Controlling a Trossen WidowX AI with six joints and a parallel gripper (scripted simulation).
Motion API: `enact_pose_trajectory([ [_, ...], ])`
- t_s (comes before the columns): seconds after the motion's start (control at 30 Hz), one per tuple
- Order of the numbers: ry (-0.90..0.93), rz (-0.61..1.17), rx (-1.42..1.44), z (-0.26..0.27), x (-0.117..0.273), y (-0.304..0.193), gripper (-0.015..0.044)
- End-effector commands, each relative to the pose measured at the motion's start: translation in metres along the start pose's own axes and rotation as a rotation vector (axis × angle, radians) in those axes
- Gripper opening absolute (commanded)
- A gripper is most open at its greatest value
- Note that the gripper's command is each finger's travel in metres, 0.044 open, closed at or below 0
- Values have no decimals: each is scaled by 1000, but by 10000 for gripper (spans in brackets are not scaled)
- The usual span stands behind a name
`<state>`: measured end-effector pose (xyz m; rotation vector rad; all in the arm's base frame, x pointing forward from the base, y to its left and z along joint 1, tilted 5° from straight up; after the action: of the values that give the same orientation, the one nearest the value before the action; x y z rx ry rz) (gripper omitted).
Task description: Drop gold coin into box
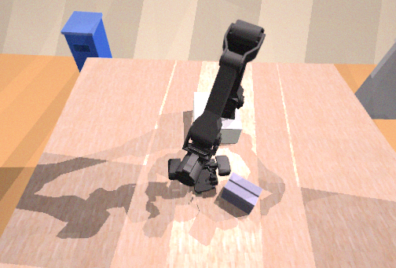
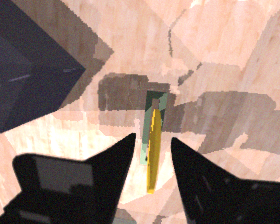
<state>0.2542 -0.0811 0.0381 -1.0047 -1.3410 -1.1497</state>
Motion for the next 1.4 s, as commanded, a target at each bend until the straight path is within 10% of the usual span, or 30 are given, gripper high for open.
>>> enact_pose_trajectory([
  [0.0,2,1,-4,1,-6,-1,161],
  [0.13,2,1,-4,1,-10,-1,161],
  [0.33,2,1,-4,1,-10,-1,3],
  [1.37,3,-15,-20,-1,31,6,0],
])
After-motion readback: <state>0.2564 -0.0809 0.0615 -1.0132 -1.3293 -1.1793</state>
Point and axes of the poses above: the point midway between the two fingers, 35 mm back from their tips, its own x axis back along the fingers, its own z axis across the jaws, y = z × x, the point moved 6 cm from there along x, back along the fingers, and after that the axes turned 2 degrees about -x, right-handed, at the moved point
